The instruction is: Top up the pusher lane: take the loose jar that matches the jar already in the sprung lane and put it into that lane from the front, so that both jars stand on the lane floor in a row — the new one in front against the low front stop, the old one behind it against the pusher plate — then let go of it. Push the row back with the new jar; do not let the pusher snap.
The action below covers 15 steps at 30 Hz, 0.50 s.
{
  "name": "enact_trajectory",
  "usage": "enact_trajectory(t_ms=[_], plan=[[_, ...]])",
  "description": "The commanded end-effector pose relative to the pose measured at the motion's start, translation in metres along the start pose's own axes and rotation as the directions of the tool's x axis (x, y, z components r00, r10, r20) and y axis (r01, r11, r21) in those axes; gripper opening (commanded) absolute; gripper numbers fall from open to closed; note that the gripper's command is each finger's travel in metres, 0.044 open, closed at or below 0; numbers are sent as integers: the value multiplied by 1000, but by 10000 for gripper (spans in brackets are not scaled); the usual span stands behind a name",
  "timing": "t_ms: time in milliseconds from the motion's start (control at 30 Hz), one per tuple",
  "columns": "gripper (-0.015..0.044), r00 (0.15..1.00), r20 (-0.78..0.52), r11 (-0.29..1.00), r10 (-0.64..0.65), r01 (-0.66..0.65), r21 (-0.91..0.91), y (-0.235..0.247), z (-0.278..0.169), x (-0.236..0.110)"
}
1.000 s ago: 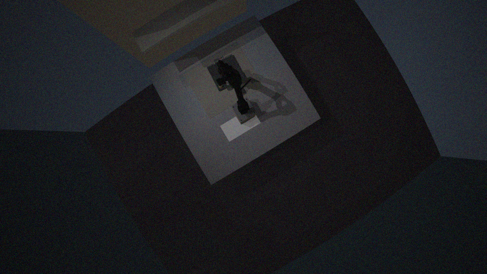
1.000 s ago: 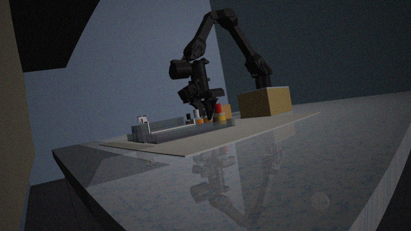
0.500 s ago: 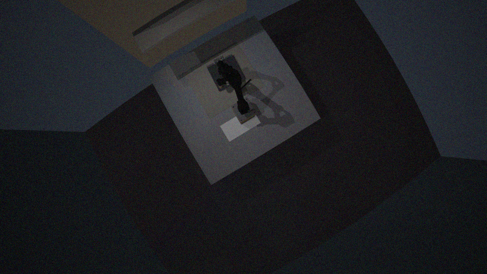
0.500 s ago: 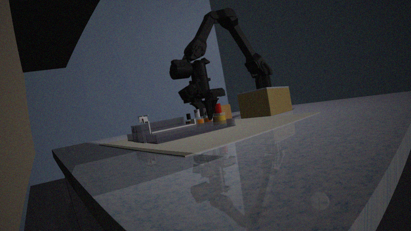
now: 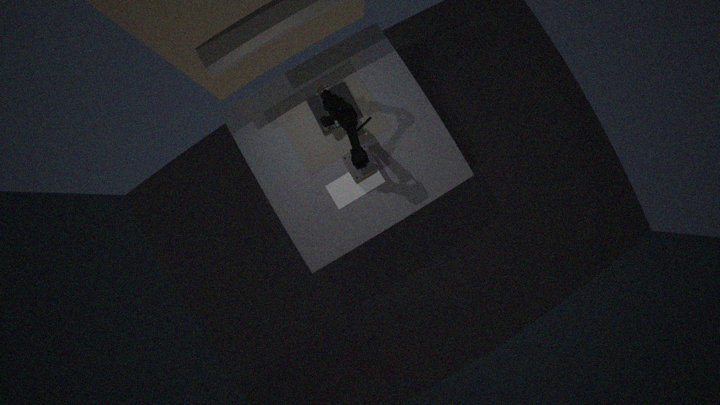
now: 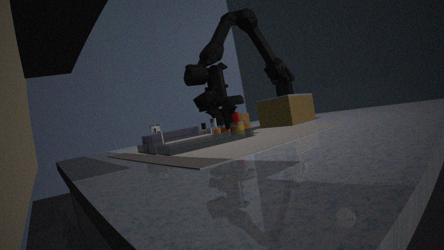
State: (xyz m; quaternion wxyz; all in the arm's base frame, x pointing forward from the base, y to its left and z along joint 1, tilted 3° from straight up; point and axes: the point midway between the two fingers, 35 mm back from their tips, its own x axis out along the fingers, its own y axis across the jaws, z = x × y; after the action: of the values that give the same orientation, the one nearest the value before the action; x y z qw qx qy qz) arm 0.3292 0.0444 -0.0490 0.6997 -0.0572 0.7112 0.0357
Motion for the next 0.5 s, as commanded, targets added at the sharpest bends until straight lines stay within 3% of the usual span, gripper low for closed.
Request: enact_trajectory(t_ms=[0, 467], plan=[[0, 1000, 8, 1000, -3, 3, -5, -1, 1, 0], [0, 1000, 8, 1000, -3, 3, -5, 0, -2, 0]])
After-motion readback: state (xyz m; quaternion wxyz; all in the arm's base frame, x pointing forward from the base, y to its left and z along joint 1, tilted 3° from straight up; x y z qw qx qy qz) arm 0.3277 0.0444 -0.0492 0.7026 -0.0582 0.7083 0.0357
